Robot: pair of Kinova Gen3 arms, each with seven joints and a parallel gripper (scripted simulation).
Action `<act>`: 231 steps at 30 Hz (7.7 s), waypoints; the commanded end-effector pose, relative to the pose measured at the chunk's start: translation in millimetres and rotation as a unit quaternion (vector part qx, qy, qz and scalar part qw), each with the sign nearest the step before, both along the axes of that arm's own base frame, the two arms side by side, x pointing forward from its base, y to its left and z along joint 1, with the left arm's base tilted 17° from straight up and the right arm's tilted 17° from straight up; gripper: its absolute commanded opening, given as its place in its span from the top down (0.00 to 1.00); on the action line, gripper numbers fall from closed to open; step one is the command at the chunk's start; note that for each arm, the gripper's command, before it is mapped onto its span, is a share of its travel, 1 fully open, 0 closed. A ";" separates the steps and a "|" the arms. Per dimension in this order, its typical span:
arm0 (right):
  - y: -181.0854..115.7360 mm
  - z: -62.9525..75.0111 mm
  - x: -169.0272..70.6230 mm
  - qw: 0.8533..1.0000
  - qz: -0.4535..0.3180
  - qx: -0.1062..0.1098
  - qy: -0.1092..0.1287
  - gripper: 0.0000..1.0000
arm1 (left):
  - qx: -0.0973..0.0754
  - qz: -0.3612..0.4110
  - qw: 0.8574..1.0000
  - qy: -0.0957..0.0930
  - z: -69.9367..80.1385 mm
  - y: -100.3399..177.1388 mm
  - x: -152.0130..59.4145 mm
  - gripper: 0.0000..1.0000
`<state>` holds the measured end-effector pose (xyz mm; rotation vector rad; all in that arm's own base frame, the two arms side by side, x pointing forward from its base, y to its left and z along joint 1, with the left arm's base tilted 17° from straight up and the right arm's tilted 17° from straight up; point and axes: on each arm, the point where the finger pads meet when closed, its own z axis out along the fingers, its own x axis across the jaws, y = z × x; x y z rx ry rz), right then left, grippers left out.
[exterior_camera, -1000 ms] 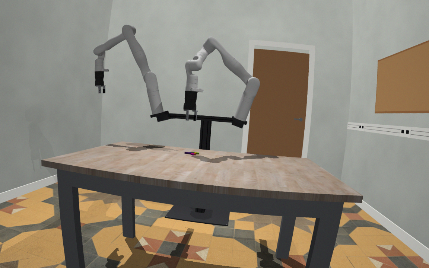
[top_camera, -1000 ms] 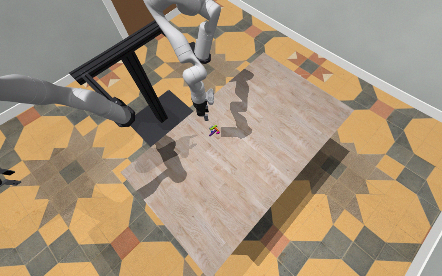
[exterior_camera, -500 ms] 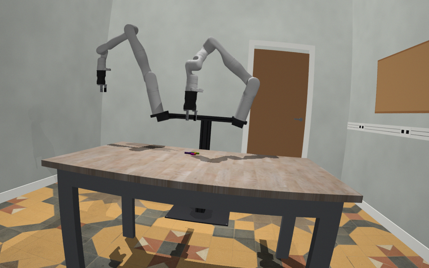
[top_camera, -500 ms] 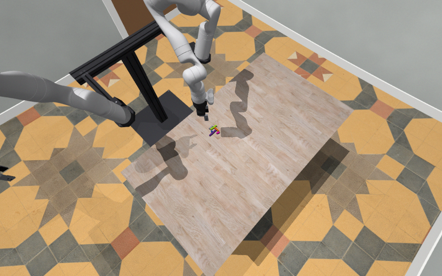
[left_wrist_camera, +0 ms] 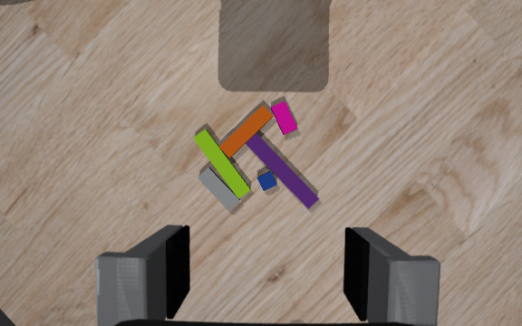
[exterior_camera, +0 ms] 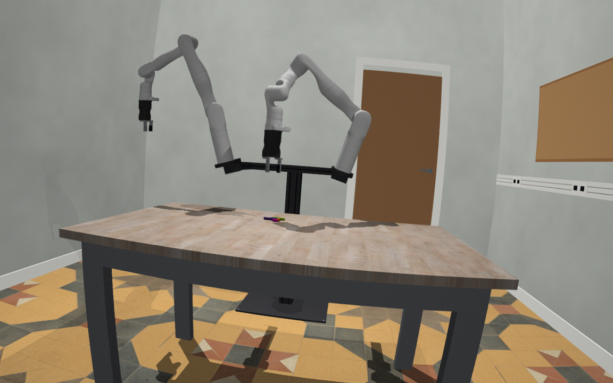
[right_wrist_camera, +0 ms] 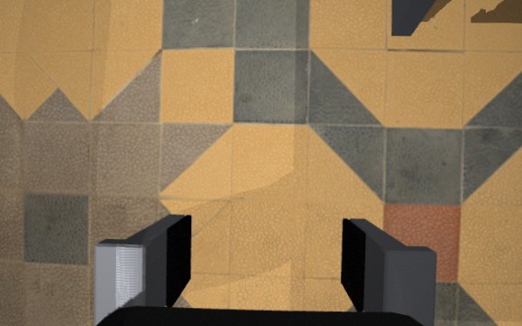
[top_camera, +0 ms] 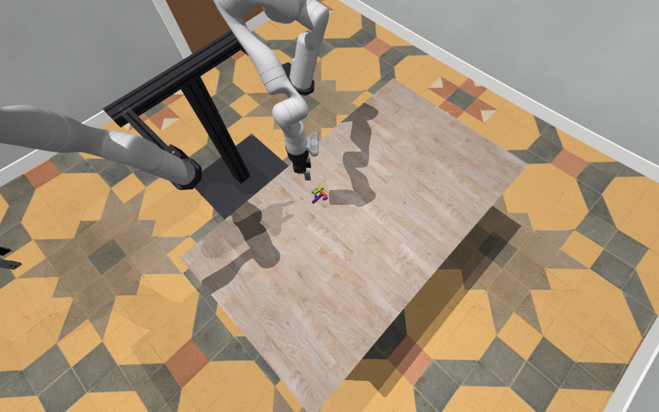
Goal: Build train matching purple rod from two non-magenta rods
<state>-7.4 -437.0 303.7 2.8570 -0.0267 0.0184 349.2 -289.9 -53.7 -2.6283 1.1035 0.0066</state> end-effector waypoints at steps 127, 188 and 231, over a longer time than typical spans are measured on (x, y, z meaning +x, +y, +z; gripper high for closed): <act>-0.2 0.7 -0.1 1.000 0.000 -0.001 0.000 0.00 | 0.020 -0.074 0.997 0.022 -7.9 8.8 8.2 0.00; -0.2 0.7 -0.1 1.000 0.000 -0.001 0.000 0.00 | 0.104 -0.844 0.464 0.250 -119.1 29.0 41.1 0.00; -0.2 0.7 -0.1 1.000 0.000 -0.001 0.000 0.00 | 0.102 -0.885 0.380 0.249 -127.5 24.2 39.5 0.46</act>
